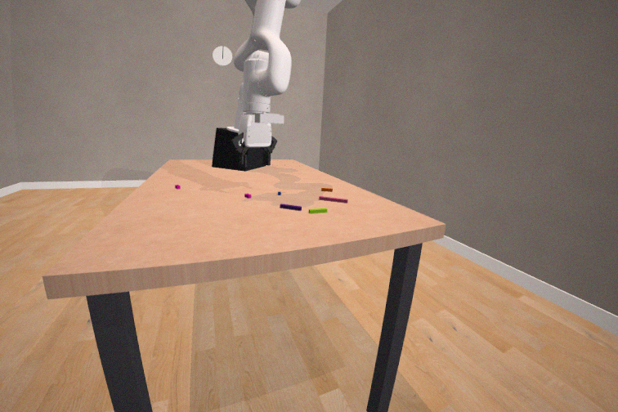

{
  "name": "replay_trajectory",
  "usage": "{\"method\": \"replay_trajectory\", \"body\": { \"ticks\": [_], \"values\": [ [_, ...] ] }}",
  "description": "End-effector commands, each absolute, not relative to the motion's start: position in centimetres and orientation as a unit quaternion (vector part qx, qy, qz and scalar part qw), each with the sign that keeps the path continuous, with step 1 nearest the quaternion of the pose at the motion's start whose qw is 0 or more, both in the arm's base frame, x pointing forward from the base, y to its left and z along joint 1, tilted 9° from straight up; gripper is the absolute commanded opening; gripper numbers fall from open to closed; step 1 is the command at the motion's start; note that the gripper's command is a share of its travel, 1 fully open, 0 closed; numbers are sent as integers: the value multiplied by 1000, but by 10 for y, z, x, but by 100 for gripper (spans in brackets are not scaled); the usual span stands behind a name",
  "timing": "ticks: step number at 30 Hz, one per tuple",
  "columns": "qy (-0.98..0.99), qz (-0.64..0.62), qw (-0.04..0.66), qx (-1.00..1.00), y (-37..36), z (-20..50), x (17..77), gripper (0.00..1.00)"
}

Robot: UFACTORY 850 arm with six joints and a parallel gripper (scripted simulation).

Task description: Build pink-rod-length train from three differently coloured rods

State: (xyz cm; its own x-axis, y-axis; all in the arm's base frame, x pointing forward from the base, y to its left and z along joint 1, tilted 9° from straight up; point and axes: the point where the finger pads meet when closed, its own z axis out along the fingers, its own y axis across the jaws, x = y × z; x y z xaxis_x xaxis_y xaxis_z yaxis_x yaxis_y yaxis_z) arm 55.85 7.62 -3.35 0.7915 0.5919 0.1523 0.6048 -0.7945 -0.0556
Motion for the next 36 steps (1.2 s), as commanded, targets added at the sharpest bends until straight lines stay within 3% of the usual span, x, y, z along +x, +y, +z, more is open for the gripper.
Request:
{"method": "replay_trajectory", "body": {
  "ticks": [1, 36],
  "values": [
    [-252, -50, 51, -965, 64, -35, 560, 100],
    [223, -20, 68, -972, -20, -52, 551, 100]
  ]
}}
